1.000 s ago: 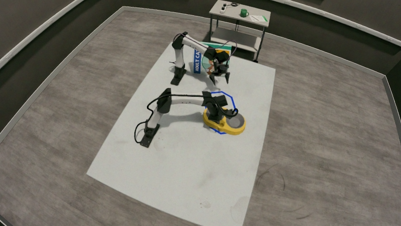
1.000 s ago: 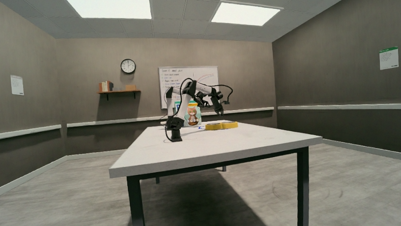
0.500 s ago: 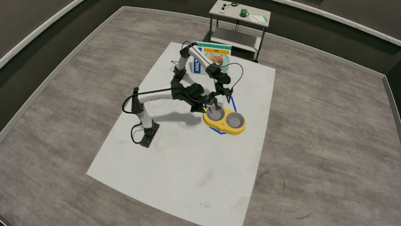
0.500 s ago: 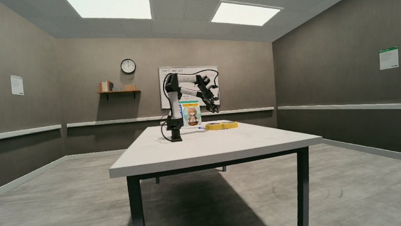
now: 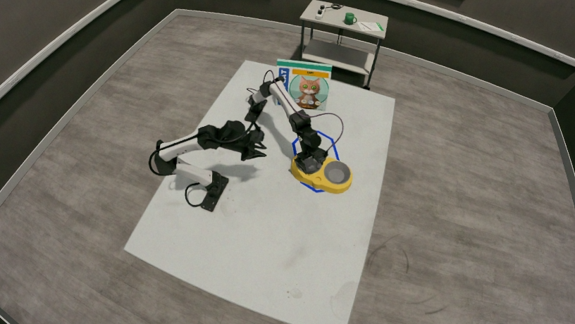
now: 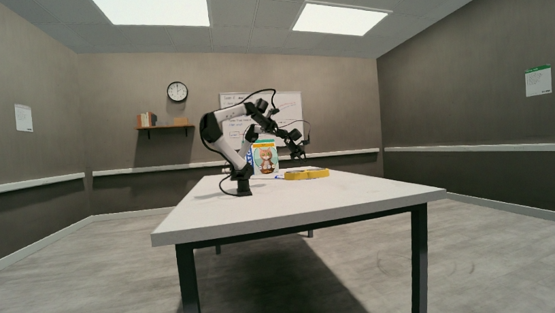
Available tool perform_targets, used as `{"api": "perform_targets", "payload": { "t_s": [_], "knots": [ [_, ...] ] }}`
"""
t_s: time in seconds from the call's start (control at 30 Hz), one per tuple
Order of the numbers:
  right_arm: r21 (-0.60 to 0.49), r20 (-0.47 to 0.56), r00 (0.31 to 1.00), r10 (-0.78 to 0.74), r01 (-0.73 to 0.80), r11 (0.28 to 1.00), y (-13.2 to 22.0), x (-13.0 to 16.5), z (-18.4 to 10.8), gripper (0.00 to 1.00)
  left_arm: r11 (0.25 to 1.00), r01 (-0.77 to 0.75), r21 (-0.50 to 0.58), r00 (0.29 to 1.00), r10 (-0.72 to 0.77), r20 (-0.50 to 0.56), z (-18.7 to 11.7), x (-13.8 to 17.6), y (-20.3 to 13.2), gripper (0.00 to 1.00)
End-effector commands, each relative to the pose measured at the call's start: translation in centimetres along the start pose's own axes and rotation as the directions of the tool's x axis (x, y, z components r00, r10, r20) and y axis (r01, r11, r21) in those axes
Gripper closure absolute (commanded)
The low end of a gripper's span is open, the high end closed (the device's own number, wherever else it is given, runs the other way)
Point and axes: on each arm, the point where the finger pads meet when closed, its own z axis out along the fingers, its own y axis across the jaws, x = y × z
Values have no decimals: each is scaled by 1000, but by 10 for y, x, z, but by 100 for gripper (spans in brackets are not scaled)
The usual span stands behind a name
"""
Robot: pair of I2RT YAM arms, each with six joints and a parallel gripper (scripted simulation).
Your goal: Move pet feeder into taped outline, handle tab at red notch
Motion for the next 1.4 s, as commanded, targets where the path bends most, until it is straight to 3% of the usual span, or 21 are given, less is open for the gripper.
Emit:
{"api": "perform_targets", "payload": {
  "t_s": [0.0,0.47,0.8,0.97,1.0,1.13,1.37],
  "knots": [
    [-50,88,993,-75,80,996,3,7,-10,66,998,44,-52,997,-47,-61,0,7,14,0],
    [-85,318,928,-193,231,969,4,59,-54,66,998,45,-51,998,-47,-47,-6,3,14,0],
    [-81,374,903,-211,259,963,3,74,-59,66,998,45,-51,998,-47,-47,-6,3,14,0],
    [-71,382,902,-202,246,967,1,73,-61,66,984,143,-109,985,-152,-83,3,12,16,57],
    [-71,382,902,-201,246,967,1,73,-61,66,976,174,-128,979,-185,-85,5,13,16,63],
    [-75,382,902,-202,248,966,1,73,-61,66,929,307,-208,943,-326,-63,20,7,10,63],
    [-75,382,902,-202,248,966,1,73,-61,66,888,391,-242,914,-406,-12,33,-1,-1,63]
  ]
}}
